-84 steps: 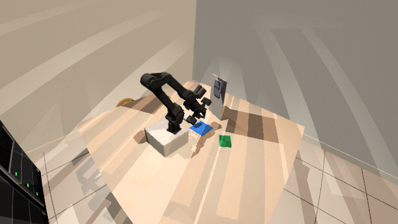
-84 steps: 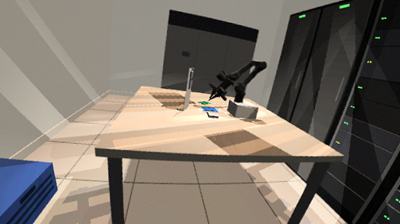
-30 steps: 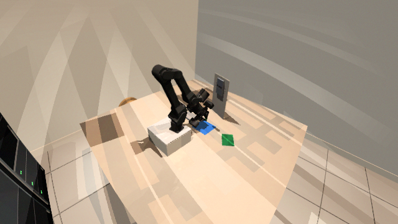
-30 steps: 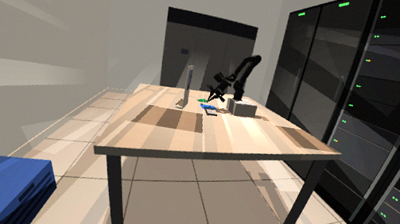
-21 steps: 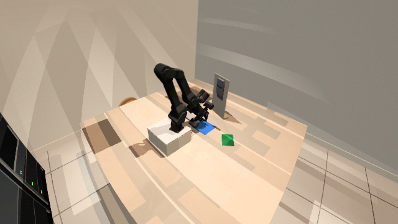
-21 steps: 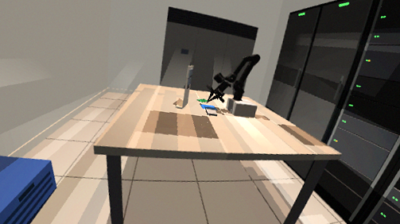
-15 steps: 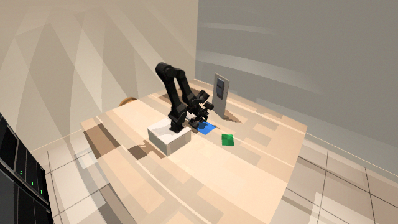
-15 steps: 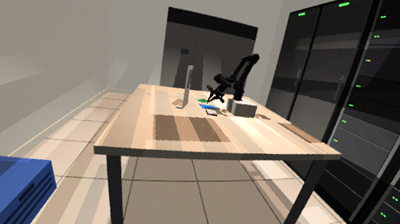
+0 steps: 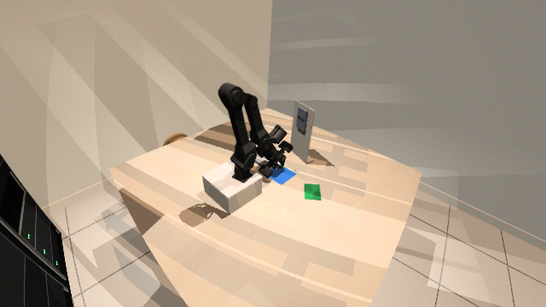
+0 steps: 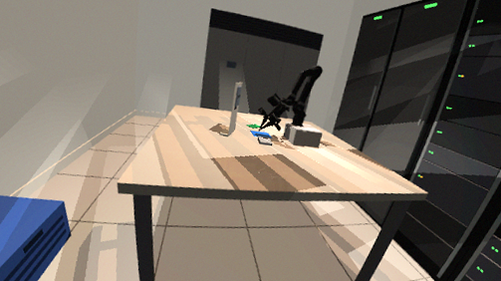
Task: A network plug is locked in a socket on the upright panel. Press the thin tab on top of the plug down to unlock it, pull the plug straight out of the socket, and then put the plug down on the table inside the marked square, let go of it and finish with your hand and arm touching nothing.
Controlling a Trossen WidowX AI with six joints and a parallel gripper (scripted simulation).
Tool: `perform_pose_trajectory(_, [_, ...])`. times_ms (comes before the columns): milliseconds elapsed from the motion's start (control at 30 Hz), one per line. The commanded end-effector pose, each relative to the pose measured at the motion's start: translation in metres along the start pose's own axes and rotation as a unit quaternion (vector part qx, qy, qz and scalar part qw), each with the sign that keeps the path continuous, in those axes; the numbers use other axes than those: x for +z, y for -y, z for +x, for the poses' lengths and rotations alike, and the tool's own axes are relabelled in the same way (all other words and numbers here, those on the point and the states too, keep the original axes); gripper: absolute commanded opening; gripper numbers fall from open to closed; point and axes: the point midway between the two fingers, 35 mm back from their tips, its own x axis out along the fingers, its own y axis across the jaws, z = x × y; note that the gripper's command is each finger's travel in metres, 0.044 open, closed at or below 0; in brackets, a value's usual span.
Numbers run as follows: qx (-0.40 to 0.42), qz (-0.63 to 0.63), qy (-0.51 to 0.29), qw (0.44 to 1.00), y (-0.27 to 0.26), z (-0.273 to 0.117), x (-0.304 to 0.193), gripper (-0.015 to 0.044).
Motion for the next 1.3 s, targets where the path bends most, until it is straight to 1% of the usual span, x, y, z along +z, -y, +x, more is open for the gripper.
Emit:
perform_pose_trajectory(0, [0.003,-0.001,-0.001,1.000,-0.004,0.002,0.000,0.0000])
perform_pose_trajectory(1267, [0.005,-0.002,-0.002,1.000,-0.015,0.013,0.001,0.0000])
